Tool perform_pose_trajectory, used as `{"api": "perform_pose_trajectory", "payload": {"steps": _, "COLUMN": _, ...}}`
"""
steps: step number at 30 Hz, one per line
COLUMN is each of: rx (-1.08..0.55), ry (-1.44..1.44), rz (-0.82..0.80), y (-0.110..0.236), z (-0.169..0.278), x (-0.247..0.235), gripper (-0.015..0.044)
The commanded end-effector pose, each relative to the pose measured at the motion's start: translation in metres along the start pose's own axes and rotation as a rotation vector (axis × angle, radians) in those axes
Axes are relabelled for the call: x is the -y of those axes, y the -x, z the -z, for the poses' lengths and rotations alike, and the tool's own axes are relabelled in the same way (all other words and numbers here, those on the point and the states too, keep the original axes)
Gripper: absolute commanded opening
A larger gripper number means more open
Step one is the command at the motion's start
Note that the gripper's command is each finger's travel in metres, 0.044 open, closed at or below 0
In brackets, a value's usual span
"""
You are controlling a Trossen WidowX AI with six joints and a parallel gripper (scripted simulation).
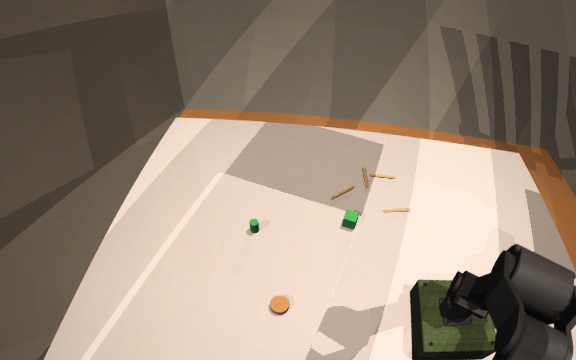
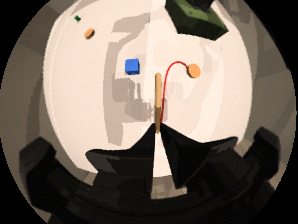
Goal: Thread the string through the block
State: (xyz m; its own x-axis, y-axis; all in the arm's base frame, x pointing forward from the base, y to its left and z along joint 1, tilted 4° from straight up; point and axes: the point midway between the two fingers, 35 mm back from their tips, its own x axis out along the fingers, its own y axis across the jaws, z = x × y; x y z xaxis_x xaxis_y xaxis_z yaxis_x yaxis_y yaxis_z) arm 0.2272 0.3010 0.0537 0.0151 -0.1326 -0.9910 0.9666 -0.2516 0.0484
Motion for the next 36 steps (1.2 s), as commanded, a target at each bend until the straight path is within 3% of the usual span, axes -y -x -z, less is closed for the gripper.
{"api": "perform_pose_trajectory", "payload": {"steps": 1, "rx": -0.010, "ry": 0.000, "rz": 0.008, "y": -0.009, "z": -0.002, "x": 0.000, "gripper": 0.0000}}
{"api": "perform_pose_trajectory", "payload": {"steps": 20, "rx": -0.093, "ry": -0.013, "rz": 0.012, "y": -0.032, "z": 0.000, "x": -0.003, "gripper": 0.0000}}
{"api": "perform_pose_trajectory", "payload": {"steps": 36, "rx": -0.098, "ry": -0.008, "rz": 0.011, "y": -0.030, "z": 0.016, "x": -0.005, "gripper": 0.0000}}
